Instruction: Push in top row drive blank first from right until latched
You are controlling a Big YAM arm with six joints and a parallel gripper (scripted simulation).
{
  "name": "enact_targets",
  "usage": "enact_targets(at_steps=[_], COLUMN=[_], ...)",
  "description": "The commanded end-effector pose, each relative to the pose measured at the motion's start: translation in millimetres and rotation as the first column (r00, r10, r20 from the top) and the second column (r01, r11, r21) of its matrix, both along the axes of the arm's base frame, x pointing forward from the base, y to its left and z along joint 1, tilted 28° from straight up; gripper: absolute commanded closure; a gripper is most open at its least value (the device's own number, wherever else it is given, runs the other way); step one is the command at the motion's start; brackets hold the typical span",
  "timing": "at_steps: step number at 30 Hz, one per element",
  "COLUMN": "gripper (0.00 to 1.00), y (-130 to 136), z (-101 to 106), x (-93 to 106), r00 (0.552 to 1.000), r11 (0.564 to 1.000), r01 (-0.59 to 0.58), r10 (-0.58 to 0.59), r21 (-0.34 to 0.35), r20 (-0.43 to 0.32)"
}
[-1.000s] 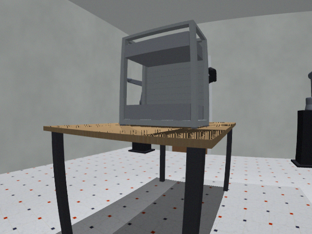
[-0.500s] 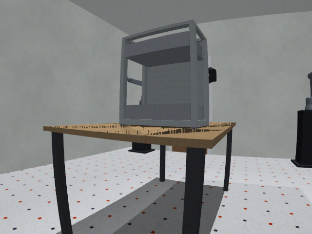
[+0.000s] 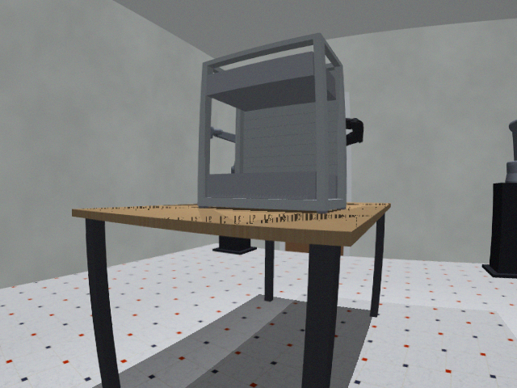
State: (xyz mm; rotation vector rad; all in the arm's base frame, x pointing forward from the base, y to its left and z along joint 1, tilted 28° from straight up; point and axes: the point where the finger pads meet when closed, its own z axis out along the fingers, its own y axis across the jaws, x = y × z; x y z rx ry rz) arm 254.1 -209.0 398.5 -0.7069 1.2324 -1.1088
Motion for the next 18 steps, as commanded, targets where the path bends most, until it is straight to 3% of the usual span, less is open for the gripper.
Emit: enact_targets(at_steps=[1,7,8,14,18], gripper=[1.00,1.00,1.00,1.00,1.00], y=[-0.6,-4.7,-3.7,0.4,4.3], z=[-4.9,-13.8,8.4,7.5,-4.7], x=[-24.8,-31.6,-29.9,-36.1,-46.6], r00=[1.000,1.000,1.000,1.000,1.000], r11=[1.000,0.999,1.000,1.000,1.000], r01=[0.013,0.013,0.005,0.013,0.013], r10=[-0.013,-0.014,-0.005,-0.013,-0.013], r21=[0.025,0.047,0.005,-0.001,0.025], r20=[0.020,0.012,0.025,0.027,0.017])
